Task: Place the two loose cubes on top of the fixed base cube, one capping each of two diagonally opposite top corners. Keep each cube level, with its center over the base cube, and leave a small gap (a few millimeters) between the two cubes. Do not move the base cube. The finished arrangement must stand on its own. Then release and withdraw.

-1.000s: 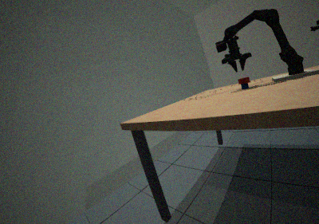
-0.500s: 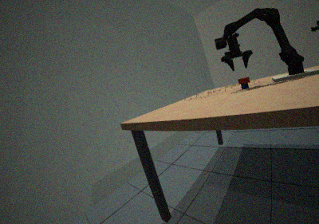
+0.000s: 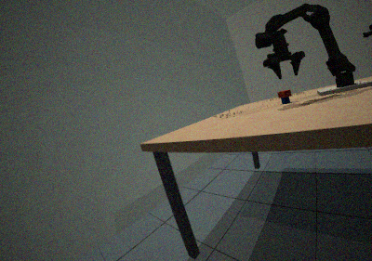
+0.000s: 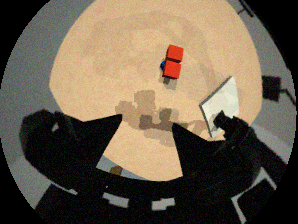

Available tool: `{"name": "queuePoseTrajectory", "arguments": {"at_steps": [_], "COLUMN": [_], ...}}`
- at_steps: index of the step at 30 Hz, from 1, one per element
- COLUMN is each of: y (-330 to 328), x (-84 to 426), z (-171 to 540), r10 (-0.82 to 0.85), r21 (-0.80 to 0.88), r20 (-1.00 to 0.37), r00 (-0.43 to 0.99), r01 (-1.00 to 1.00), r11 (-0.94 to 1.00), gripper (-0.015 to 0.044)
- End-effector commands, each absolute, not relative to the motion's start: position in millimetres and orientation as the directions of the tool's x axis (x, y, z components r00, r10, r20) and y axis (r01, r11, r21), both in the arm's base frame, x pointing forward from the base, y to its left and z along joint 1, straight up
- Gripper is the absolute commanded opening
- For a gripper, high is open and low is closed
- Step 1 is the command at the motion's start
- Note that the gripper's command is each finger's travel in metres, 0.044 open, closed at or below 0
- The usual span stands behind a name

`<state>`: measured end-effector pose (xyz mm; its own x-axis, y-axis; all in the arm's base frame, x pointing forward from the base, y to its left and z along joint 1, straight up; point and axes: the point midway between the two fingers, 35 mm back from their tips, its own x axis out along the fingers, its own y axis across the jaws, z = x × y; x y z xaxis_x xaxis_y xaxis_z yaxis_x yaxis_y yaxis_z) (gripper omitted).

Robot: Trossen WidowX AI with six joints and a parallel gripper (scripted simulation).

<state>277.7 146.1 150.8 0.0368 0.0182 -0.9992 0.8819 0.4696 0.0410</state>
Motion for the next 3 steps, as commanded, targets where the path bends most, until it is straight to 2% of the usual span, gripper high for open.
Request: {"name": "queuePoseTrajectory", "arguments": {"at_steps": [1, 3], "y": [146.8, 146.8], "x": [277.3, 277.3], "z": [149.8, 149.8], "r10": [0.016, 0.016], "r21": [0.036, 0.036], "r20": [-0.999, -0.999], "r00": [0.032, 0.032], "r01": [0.884, 0.884], "r11": [0.466, 0.466], "gripper": [0.04, 0.04]}}
